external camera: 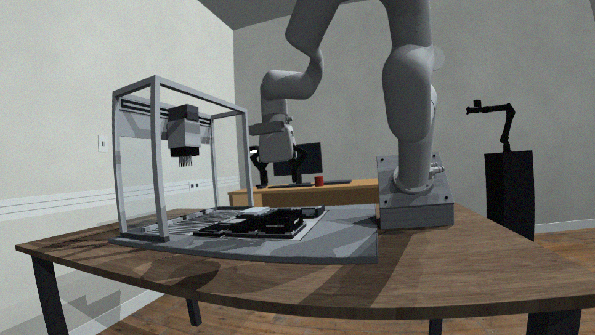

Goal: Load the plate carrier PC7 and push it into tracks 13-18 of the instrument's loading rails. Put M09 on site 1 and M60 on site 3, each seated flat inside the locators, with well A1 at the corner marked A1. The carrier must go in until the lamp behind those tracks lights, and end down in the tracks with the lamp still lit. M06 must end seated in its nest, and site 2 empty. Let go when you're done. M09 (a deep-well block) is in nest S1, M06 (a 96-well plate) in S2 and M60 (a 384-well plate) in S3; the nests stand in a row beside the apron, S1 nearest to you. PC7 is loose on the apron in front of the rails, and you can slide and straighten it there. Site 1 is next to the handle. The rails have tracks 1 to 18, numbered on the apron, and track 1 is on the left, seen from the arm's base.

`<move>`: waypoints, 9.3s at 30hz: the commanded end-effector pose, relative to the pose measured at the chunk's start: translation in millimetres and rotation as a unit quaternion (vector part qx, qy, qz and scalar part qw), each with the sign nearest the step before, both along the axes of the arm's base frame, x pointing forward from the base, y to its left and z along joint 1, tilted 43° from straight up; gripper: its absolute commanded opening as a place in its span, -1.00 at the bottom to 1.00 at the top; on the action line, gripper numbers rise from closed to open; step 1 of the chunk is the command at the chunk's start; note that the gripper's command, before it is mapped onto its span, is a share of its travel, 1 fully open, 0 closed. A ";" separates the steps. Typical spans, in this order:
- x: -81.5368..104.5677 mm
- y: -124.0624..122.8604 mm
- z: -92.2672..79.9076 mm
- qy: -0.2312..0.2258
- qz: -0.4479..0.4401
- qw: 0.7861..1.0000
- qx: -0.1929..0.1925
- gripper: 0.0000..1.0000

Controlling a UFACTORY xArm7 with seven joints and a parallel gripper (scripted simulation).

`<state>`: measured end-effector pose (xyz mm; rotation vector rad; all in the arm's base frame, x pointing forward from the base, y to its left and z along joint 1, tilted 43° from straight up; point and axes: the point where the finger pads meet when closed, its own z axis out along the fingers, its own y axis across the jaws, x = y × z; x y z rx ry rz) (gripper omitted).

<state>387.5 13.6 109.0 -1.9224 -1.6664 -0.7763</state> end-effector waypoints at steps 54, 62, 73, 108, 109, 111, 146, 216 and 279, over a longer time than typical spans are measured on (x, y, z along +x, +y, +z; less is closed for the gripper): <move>7.9 40.2 -44.0 -0.001 -0.002 1.000 -0.001 1.00; 8.3 42.9 -46.9 -0.001 -0.002 1.000 -0.001 1.00; 9.0 47.0 -51.3 -0.001 -0.002 1.000 -0.001 1.00; 11.2 61.0 -66.3 -0.001 -0.002 1.000 -0.001 1.00; 11.3 61.5 -66.8 -0.001 -0.002 1.000 -0.001 1.00; 11.4 62.4 -67.8 -0.001 -0.002 1.000 -0.001 1.00; 12.9 71.4 -77.5 -0.001 -0.002 1.000 -0.001 1.00; 12.0 65.8 -71.4 -0.001 -0.002 1.000 -0.001 -1.00; 5.0 22.5 -25.1 -0.001 -0.002 1.000 -0.001 -1.00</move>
